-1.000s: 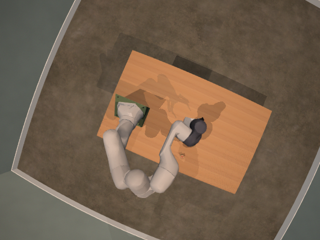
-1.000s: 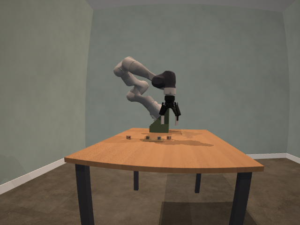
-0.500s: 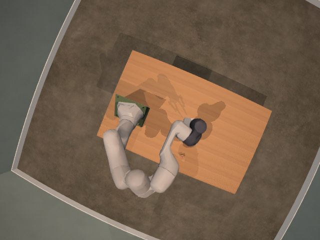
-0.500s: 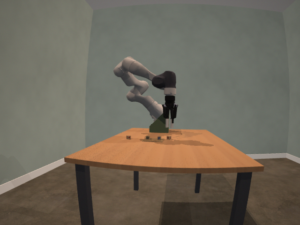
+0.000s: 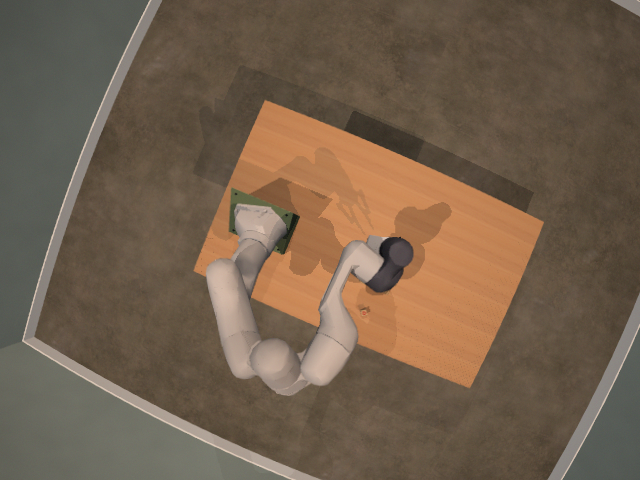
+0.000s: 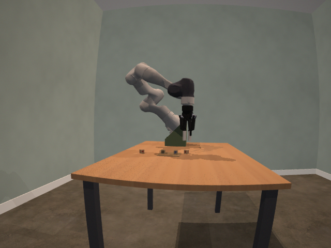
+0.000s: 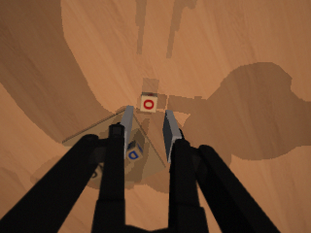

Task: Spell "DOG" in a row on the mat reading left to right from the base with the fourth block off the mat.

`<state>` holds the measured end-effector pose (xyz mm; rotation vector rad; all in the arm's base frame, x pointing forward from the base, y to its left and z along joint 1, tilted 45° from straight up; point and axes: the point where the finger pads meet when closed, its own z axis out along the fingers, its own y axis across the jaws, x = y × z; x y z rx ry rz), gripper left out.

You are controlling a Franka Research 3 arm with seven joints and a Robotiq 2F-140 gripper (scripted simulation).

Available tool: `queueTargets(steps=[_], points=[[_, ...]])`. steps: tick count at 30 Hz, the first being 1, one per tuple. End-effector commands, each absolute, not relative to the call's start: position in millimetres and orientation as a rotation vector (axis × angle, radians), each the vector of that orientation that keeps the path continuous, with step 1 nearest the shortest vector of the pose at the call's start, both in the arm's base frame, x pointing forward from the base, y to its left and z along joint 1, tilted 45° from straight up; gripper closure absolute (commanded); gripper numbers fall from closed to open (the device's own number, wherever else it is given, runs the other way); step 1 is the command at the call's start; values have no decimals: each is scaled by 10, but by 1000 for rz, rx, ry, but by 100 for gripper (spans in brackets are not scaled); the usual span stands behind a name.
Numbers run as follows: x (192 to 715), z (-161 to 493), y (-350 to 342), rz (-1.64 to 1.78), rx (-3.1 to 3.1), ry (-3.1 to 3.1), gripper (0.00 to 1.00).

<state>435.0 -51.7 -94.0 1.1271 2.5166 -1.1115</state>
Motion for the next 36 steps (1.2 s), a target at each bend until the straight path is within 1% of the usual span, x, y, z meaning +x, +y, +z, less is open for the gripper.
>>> queueTargets(steps=[1,36], points=[[4355,-936,-525,-1118,1112,2522,75],[4324,-1114,-700,-1118,1112,2522,75]])
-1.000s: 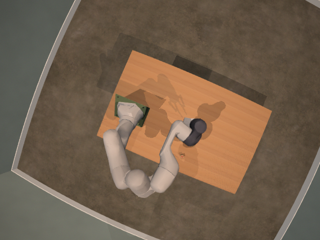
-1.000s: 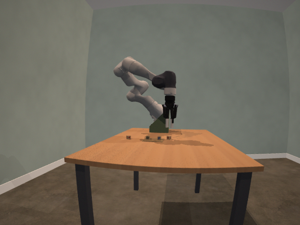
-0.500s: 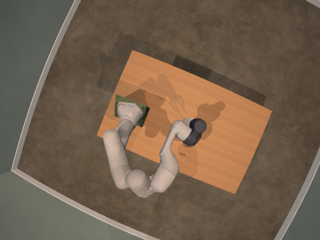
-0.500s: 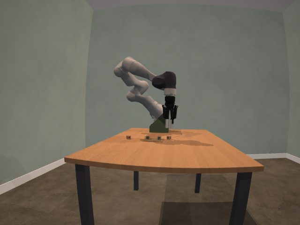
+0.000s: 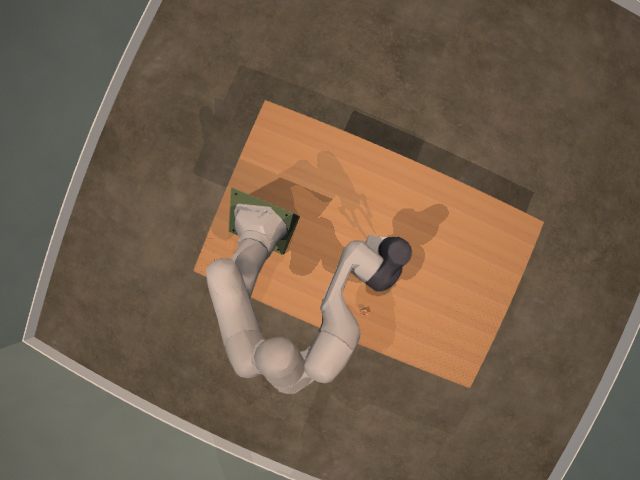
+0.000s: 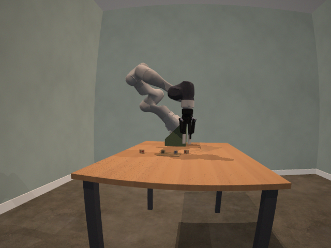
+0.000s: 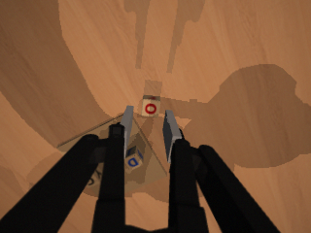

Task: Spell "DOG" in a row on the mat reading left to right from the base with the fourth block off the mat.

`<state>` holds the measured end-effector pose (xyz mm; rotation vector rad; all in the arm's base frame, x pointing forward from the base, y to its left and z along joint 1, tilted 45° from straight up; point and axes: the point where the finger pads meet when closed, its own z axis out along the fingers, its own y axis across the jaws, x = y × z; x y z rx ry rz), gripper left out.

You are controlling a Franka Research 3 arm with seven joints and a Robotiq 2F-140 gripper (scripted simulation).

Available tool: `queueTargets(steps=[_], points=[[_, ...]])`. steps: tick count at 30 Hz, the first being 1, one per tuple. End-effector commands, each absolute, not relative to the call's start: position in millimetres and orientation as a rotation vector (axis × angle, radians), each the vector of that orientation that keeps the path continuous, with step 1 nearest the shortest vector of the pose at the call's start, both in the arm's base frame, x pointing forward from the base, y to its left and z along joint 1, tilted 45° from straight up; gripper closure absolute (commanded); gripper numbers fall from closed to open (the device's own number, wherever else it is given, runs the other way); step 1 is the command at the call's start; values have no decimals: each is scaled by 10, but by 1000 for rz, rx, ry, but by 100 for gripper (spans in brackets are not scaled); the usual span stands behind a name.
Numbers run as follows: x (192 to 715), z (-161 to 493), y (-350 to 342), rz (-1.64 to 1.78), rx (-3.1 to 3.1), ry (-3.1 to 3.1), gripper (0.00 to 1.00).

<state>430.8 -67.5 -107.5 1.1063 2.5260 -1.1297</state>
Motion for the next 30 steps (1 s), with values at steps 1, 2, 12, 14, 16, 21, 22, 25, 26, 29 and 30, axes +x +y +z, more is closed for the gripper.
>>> queueTargets(steps=[1,2,12,14,16,21,22,25,26,29,30], points=[[4322,-1125,-712,-1118,1112,2522,75],[4320,-1137,-723,-1118,1112,2522,75],[4306,-1220,-805,-1118,1112,2522,75],[4303,-1238,-823,-1118,1112,2522,75],[4300,-1253,-838,-1118,1112,2522,75],[4295,-1282,-866,-1118,1112,2522,75],[4295,-1287,-871,-1118,1112,2522,75],[4293,-1296,-880,-1118,1112,2522,75],[4293,-1296,-880,-1118,1112,2522,75],[4292,-1300,-883,-1118,1112,2522,75],[4292,-1301,-884,-1118,1112,2522,75]])
